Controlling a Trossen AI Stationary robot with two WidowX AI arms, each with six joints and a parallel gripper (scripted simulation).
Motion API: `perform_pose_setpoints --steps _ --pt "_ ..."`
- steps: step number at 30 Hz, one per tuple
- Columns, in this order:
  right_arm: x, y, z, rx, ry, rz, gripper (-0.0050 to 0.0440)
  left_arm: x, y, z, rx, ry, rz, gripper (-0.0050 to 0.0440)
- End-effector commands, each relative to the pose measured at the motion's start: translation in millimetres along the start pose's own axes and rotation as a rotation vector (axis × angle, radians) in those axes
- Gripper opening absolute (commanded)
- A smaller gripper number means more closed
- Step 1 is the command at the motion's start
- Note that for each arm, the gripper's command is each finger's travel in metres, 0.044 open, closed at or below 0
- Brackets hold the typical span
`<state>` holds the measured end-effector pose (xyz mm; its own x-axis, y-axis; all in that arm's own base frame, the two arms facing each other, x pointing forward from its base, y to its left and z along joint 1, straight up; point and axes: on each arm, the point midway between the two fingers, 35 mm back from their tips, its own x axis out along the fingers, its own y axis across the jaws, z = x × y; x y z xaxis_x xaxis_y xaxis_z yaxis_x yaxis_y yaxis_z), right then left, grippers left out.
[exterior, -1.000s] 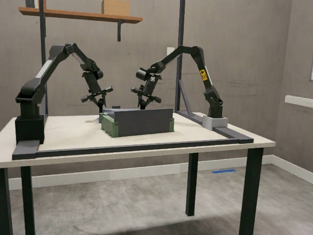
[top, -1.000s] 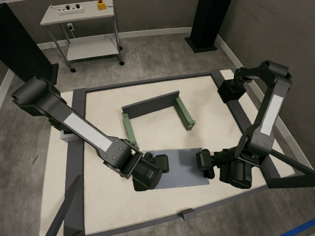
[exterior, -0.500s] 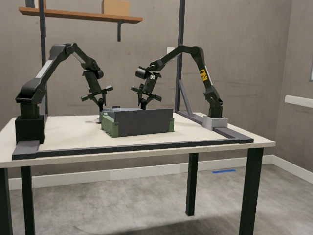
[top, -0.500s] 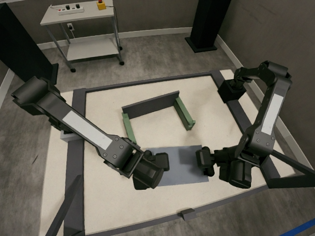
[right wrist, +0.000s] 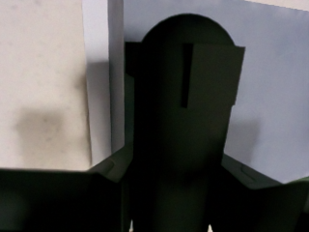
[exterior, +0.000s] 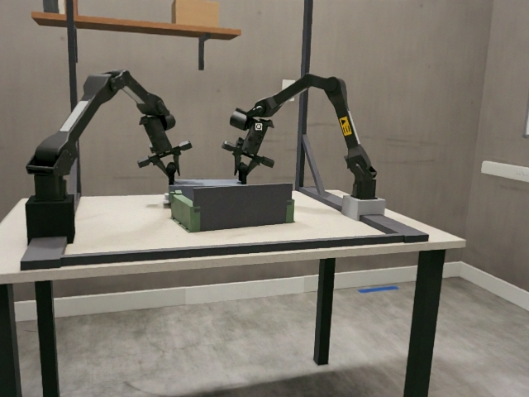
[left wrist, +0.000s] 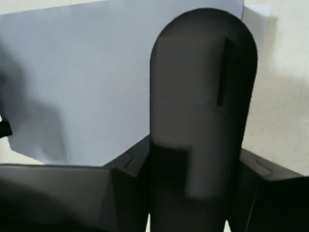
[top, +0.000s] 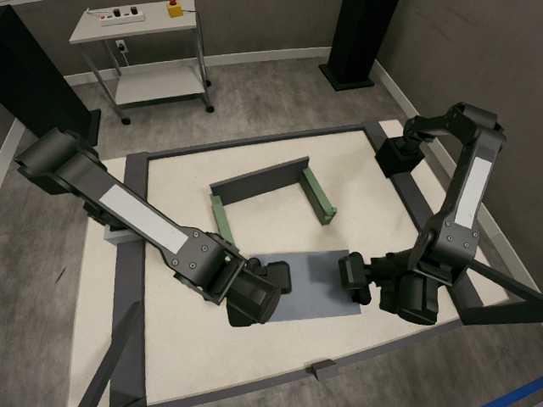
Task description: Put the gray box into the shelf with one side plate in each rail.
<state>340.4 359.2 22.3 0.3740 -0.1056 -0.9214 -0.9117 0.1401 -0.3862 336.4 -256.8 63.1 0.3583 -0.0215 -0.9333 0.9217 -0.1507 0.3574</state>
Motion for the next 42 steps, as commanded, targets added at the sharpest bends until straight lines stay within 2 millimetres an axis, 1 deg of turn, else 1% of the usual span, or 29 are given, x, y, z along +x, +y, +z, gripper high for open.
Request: perform_pose_setpoints --steps 1,3,9,11,14,19,26,28,42 --pt "-56 -21 9 0.049 -0.124 -0.034 0.0106 -45 23 7 -0.017 -0.071 0.082 0.0103" --pt "-58 -22 8 0.049 -0.124 -0.034 0.0106 -46 23 6 -0.020 -0.081 0.090 0.0103" --pt "-67 -27 -4 0.048 -0.123 -0.034 0.0106 -55 25 -5 -0.022 -0.090 0.099 0.0103" --pt "-67 -27 -4 0.048 -0.123 -0.034 0.0106 -55 25 -5 -0.022 -0.090 0.099 0.0103" --pt "-68 -28 -9 0.044 -0.133 -0.036 0.0106 -57 25 -7 -0.028 -0.089 0.101 0.0103" --pt "-69 -31 -24 0.012 -0.155 -0.041 0.0106 -60 24 -11 -0.071 -0.073 0.105 0.0103" --pt "-69 -35 -42 -0.067 -0.183 -0.049 0.0106 -64 24 -11 -0.138 -0.045 0.102 0.0103" --pt "-69 -35 -42 -0.067 -0.183 -0.049 0.0106 -64 24 -11 -0.138 -0.045 0.102 0.0103" --pt "-67 -42 -77 -0.221 -0.237 -0.063 0.0106 -67 27 -6 -0.301 0.021 0.095 0.0103"
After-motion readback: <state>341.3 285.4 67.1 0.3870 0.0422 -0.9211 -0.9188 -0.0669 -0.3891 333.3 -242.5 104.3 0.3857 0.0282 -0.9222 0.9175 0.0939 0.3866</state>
